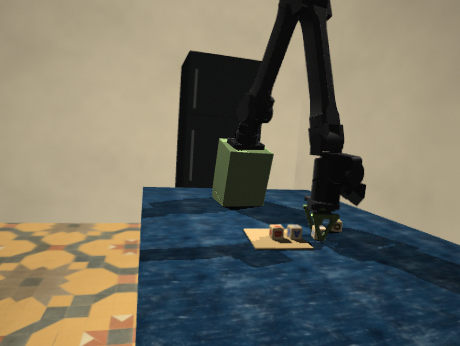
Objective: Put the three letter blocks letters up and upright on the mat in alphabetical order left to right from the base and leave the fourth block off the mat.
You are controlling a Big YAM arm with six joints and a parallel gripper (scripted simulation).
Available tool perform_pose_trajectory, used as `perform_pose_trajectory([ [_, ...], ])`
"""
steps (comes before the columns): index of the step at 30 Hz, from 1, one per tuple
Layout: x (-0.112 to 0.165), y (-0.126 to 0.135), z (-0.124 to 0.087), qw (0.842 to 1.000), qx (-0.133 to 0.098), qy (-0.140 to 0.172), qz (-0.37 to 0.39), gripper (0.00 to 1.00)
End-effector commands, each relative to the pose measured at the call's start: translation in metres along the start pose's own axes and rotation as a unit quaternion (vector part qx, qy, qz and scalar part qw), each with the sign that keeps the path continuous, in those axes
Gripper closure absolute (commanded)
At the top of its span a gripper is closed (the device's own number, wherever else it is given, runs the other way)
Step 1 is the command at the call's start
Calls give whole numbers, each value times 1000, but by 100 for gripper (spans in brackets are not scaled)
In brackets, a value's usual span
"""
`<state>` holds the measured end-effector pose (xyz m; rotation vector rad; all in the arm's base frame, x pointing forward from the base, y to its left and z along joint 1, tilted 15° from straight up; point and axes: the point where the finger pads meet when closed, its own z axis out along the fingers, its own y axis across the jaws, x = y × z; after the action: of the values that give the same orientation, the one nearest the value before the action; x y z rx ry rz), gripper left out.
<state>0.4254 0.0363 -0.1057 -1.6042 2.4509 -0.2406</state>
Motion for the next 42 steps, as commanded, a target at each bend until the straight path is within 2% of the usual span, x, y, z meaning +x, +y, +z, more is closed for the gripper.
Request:
perform_pose_trajectory([
  [1,1,-10,4,1000,5,-4,2,37],
  [2,1,-10,4,1000,5,-4,2,56],
  [18,1,-10,4,1000,5,-4,2,56],
  [19,1,-10,4,1000,5,-4,2,75],
  [42,1,-9,4,1000,5,-3,2,75],
])
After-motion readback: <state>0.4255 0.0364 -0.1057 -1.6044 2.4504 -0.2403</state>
